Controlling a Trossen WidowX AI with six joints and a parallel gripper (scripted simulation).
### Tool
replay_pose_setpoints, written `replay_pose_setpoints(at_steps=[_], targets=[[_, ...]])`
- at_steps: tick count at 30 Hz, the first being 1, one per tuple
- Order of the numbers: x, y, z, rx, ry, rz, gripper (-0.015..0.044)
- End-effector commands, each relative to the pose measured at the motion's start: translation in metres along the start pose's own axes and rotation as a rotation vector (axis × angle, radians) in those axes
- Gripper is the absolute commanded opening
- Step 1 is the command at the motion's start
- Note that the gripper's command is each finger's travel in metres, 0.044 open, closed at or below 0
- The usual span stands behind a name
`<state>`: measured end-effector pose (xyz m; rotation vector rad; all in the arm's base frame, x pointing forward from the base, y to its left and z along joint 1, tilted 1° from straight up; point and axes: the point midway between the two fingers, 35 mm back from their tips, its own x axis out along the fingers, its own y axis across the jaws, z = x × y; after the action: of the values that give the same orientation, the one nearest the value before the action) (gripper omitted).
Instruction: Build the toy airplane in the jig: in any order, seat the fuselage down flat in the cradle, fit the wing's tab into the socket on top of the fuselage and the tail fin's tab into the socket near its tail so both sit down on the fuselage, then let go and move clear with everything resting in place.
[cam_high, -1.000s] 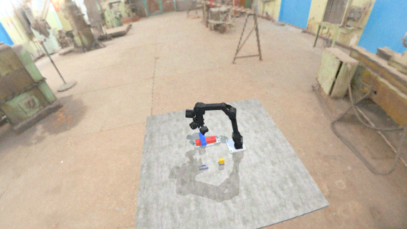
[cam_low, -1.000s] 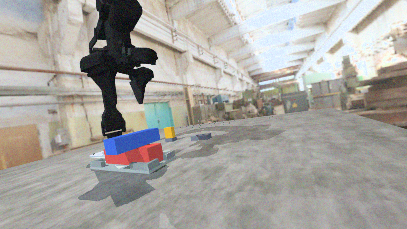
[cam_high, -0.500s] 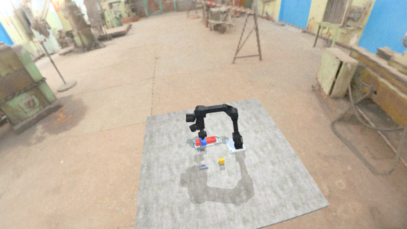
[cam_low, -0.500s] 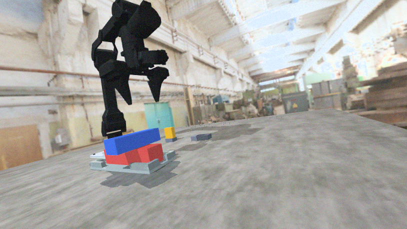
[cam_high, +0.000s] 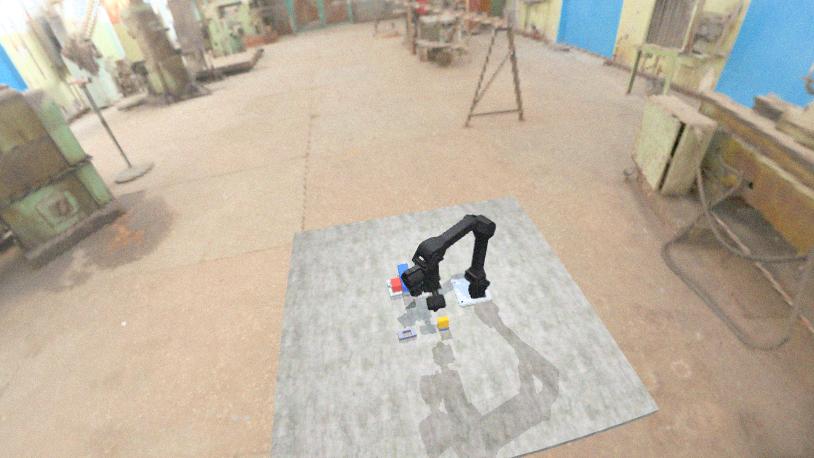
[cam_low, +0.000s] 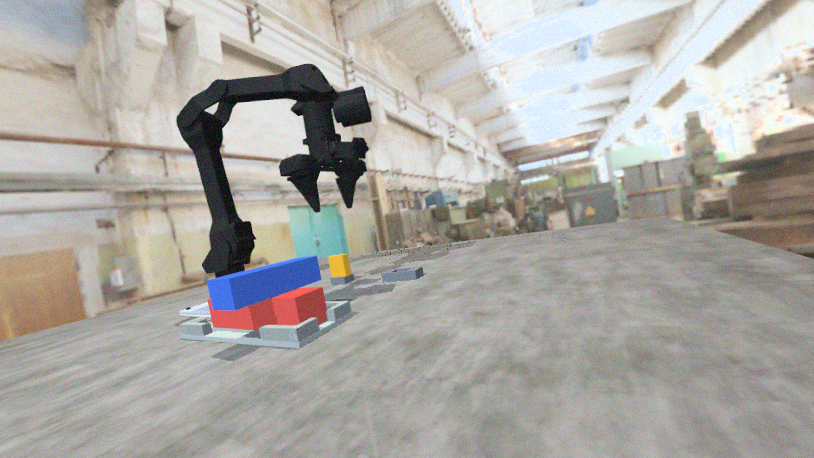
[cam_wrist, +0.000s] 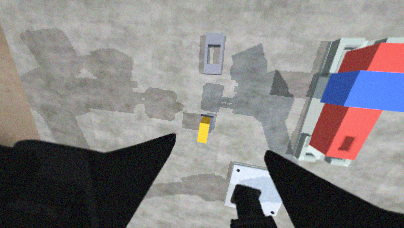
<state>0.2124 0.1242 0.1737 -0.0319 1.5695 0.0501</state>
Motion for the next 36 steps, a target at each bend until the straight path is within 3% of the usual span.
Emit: replay_pose_setpoints(at_steps=[1, 6, 11, 36], targets=[[0.004, 0.020, -0.029, 0.013, -0.003, -0.017, 0.0440], [0.012, 0.024, -0.034, 0.014, -0.004, -0.019, 0.0440], [0.060, 0.023, -0.034, 0.014, -0.004, -0.019, 0.0440], [0.101, 0.023, -0.033, 0.014, -0.004, -0.019, 0.0440]])
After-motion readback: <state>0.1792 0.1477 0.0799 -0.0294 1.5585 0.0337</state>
